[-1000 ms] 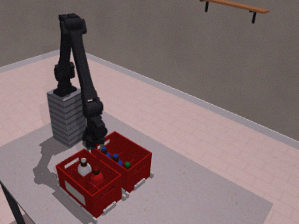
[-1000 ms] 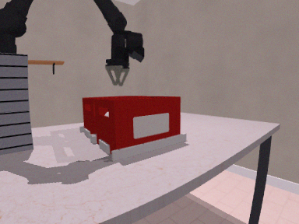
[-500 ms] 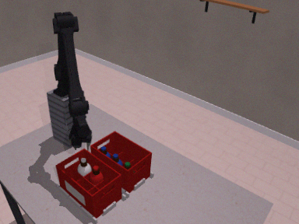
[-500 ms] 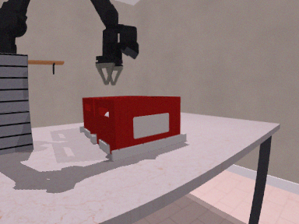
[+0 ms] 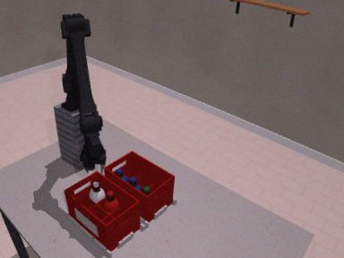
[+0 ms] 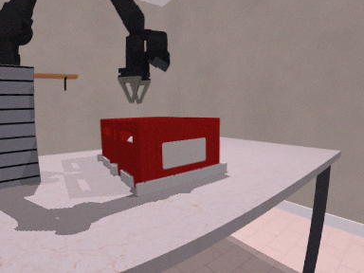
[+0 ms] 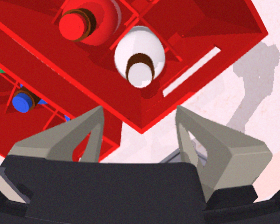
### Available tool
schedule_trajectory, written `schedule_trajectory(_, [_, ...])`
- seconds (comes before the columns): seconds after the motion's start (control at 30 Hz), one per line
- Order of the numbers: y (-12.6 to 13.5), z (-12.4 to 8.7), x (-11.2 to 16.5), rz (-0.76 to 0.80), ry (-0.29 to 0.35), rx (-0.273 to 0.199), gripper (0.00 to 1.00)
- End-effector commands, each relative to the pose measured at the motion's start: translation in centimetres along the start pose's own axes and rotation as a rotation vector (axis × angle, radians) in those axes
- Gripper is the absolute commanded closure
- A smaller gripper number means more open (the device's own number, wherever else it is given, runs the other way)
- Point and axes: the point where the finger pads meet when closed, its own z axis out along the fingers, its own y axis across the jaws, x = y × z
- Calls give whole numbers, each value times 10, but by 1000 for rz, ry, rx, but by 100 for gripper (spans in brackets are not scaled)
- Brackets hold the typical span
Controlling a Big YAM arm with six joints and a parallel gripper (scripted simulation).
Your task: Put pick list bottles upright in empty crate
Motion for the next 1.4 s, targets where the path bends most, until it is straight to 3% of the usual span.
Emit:
schedule_trajectory(0.0, [0,5,-11,-12,-17,-10,39])
schedule_trajectory(0.6, [3,25,-14,-17,-23,-12,39])
schedule_trajectory(0.67, [3,25,-14,-17,-23,-12,39])
schedule_trajectory(0.7, [7,12,-23,-17,-57,-25,39])
schedule_trajectory(0.77, [4,29,-15,-17,-25,-13,39])
schedule_trajectory(1.27, [7,40,-21,-18,-43,-19,39])
schedule_trajectory(1.37, [4,52,-14,-18,-23,-12,39])
